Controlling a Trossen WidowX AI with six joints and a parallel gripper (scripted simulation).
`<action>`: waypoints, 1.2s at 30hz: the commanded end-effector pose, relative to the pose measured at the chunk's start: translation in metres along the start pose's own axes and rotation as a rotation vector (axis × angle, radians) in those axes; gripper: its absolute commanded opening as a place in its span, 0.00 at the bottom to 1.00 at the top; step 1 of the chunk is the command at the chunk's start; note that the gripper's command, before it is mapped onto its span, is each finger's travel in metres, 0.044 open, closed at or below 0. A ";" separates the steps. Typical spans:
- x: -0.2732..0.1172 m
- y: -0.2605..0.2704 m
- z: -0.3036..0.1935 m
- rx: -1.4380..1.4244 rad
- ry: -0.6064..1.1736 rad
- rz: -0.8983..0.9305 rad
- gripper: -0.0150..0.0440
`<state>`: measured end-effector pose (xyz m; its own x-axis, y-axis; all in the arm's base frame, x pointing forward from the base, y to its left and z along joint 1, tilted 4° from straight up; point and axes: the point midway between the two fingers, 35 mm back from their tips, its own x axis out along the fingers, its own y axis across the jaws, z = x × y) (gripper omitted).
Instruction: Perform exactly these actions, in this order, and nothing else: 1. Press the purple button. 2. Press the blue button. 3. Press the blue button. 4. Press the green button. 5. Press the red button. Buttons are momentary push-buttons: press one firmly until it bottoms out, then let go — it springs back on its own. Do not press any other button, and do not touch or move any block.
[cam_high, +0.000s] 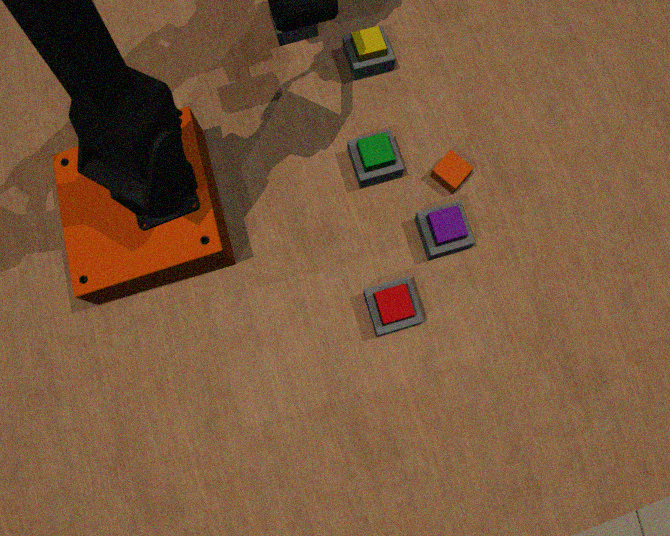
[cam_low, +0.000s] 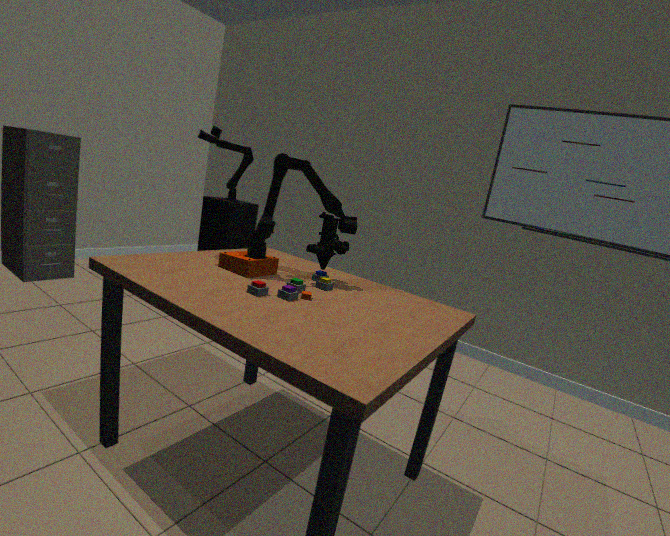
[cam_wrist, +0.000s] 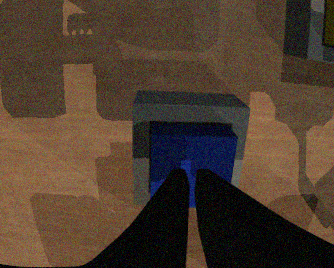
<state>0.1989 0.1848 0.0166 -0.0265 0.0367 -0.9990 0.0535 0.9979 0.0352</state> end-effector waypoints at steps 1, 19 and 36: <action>0.011 -0.002 -0.002 0.006 0.014 -0.009 0.29; 0.018 -0.002 -0.003 0.006 0.014 -0.009 0.29; -0.016 -0.002 -0.002 0.006 0.014 -0.009 0.29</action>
<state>0.1936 0.1800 0.0125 -0.0567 0.0100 -0.9983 0.0569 0.9984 0.0068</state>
